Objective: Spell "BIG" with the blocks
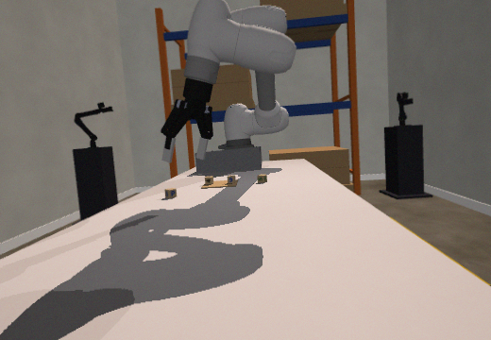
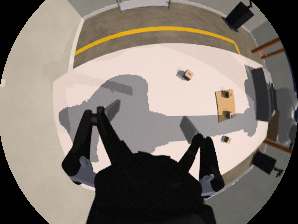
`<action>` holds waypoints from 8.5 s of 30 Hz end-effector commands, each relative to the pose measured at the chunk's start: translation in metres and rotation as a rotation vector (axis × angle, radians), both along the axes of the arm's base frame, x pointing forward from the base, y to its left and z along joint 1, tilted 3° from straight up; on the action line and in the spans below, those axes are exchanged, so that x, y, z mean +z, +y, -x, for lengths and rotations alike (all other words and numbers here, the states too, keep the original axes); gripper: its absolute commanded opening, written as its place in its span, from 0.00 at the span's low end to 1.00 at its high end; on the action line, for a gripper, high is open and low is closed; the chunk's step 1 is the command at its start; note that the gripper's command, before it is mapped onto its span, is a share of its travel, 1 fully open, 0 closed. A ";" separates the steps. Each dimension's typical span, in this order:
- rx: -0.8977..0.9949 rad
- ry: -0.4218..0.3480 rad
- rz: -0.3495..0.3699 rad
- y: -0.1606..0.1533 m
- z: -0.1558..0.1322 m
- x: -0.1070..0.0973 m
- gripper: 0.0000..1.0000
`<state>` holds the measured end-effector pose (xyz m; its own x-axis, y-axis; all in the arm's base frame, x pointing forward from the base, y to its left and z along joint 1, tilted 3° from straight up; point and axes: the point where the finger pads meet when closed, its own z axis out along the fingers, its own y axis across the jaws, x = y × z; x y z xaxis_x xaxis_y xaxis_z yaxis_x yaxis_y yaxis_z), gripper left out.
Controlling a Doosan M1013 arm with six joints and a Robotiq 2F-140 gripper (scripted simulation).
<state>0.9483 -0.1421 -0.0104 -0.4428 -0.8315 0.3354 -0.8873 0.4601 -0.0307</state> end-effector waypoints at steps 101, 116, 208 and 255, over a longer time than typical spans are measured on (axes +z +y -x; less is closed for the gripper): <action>0.389 0.087 0.018 0.242 0.348 -0.054 1.00; 0.412 0.096 0.011 0.240 0.346 -0.048 1.00; 1.620 0.277 -0.304 0.129 0.295 0.243 1.00; 0.644 0.171 -0.051 0.112 0.335 0.017 1.00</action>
<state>0.6160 -0.0303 0.0161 0.2493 -0.9255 0.2852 -0.9647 -0.2116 0.1566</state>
